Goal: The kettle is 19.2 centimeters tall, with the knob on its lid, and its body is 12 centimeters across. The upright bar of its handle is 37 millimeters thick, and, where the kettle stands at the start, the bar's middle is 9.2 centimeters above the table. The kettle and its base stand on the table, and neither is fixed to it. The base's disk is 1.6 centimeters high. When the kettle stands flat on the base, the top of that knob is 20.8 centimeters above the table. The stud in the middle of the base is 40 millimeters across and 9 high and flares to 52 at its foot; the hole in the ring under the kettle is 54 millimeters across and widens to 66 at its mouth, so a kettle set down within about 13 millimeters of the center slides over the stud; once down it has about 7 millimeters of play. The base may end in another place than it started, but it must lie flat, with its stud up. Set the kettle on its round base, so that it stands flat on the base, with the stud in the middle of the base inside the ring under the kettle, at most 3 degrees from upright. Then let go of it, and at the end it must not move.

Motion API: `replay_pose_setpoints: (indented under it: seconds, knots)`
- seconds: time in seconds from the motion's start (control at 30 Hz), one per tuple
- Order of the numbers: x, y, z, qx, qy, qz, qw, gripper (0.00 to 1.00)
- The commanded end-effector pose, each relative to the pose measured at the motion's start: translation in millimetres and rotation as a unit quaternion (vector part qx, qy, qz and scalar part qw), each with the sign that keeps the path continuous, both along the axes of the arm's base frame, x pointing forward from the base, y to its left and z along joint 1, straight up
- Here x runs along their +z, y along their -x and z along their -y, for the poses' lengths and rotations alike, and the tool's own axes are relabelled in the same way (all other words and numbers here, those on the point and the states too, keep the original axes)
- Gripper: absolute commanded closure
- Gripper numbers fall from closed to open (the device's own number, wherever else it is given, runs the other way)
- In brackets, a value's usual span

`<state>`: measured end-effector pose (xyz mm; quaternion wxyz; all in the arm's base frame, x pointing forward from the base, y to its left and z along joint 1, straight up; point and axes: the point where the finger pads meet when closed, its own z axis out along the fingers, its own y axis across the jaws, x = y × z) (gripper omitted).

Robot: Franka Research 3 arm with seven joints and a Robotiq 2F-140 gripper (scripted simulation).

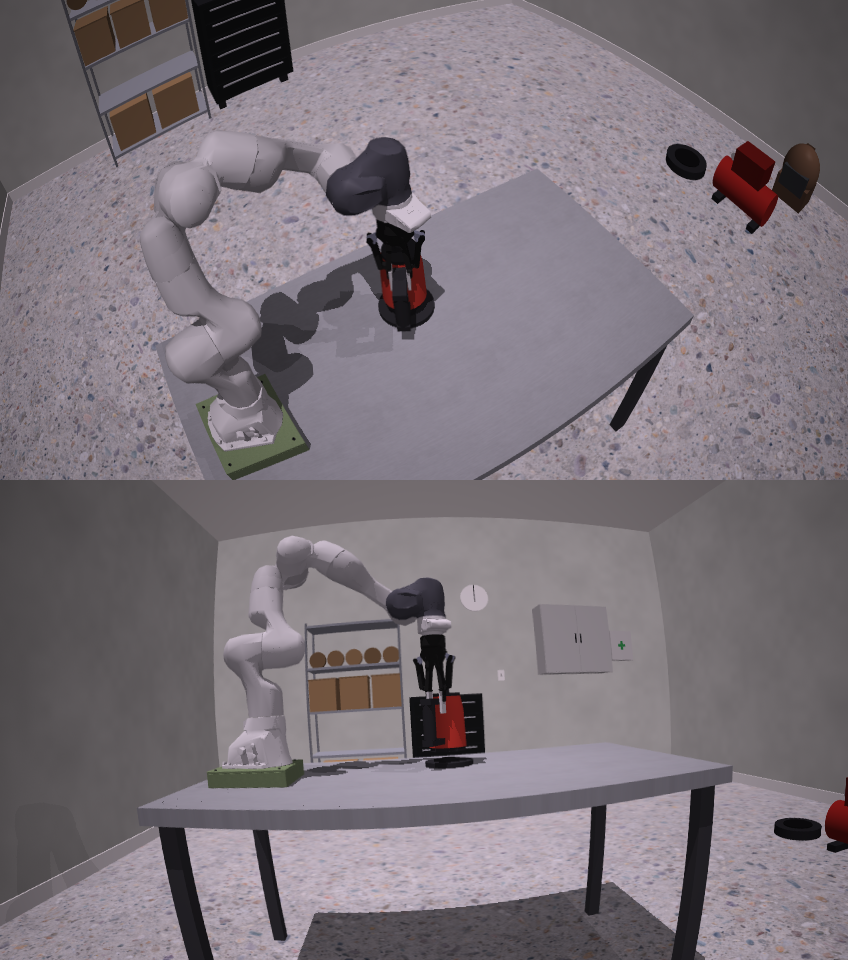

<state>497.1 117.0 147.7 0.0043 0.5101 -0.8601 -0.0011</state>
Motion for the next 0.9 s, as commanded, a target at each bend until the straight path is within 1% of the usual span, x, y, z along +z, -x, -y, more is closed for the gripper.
replay_pose_setpoints:
  seconds: [0.0,0.23,0.53,0.87]
  knots:
    - [2.0,-3.0,-0.5,-0.005,-0.001,0.003,1.000,1.00]
    - [-2.9,-3.0,-0.5,-0.005,-0.001,0.003,1.000,1.00]
    - [-16.8,-2.9,-0.5,-0.005,-0.001,0.003,1.000,1.00]
    - [-18.6,-2.9,-0.5,-0.005,-0.001,0.003,1.000,1.00]
